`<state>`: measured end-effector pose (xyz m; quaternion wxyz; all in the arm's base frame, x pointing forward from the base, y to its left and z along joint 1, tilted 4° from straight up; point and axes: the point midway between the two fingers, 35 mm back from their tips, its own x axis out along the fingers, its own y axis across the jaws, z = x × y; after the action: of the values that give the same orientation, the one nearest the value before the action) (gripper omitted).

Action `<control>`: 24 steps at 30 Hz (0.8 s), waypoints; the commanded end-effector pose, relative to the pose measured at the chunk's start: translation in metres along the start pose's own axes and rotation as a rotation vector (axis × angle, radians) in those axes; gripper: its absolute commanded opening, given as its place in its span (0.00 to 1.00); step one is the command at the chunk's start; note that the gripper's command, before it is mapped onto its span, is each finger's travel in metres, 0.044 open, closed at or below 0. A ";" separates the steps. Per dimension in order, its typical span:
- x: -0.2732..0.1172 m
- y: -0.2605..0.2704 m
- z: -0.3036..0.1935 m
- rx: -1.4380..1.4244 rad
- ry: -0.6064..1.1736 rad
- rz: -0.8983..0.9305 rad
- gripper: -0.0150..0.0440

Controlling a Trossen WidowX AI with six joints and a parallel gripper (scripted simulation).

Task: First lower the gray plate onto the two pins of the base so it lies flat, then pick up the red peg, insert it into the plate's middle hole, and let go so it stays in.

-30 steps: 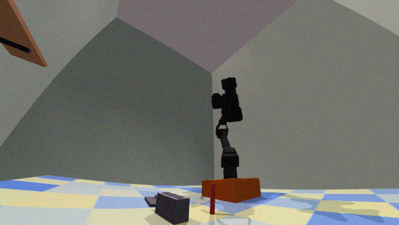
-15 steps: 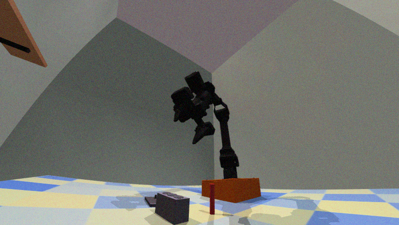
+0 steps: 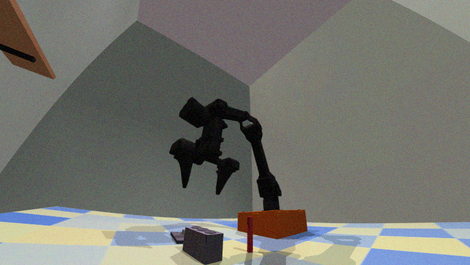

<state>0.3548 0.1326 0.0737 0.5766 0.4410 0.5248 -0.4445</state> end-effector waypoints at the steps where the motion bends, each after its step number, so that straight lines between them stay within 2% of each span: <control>1: 0.046 -0.010 0.001 0.003 -0.003 -0.046 1.00; 24: 0.084 -0.011 -0.002 0.003 -0.003 -0.046 1.00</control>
<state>0.3501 0.1290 -0.0036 0.5694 0.4312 0.5304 -0.4567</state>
